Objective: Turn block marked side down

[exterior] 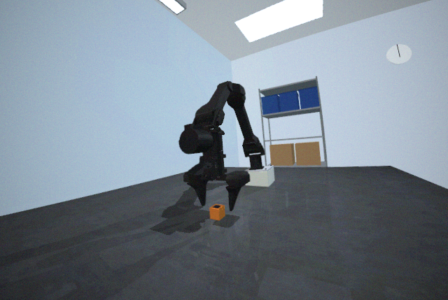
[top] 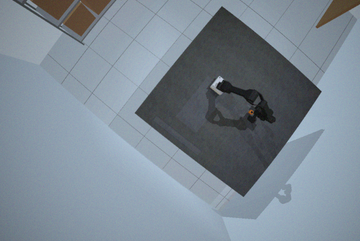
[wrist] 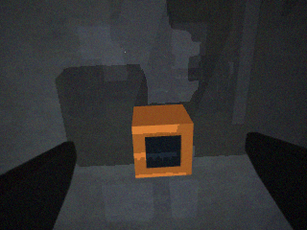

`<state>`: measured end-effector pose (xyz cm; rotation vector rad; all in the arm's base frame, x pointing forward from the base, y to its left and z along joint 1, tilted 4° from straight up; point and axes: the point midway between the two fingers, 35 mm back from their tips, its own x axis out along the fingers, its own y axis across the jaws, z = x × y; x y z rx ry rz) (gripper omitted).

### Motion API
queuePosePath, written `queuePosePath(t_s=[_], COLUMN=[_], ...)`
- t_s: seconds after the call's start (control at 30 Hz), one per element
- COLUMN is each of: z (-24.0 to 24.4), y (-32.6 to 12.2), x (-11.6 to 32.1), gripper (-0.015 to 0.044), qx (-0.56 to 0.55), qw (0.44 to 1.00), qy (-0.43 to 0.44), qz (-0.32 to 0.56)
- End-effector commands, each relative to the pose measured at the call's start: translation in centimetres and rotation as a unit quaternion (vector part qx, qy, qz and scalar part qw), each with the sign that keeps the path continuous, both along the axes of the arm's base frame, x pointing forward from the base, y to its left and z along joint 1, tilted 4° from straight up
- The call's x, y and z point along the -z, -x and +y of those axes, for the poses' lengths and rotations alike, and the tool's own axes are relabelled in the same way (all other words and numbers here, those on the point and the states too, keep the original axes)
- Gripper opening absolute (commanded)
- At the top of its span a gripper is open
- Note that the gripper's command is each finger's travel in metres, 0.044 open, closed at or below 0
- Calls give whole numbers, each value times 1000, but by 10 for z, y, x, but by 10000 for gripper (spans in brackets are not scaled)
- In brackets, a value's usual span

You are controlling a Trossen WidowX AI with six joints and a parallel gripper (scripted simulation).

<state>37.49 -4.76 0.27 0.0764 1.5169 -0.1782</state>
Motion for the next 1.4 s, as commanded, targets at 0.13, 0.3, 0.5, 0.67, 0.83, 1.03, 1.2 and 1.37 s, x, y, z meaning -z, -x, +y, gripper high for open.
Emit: queuePosePath(t_s=[0.13, 0.3, 0.5, 0.67, 0.83, 1.03, 1.2, 1.37], z=[-1, -1, -1, -1, -1, -1, 1, 1], y=[3, 3, 3, 3, 3, 3, 3, 3], x=[14, 14, 14, 14, 14, 14, -11, -16], gripper=[440, 309, 151, 98, 65, 25, 0, 0], qx=[-2, -2, -2, -2, -2, -2, -2, -2], qw=[1000, 1000, 1000, 1000, 1000, 1000, 1000, 1000], qy=[1, 1, 1, 1, 1, 1, 1, 1], qz=[8, 8, 8, 8, 8, 8, 8, 8])
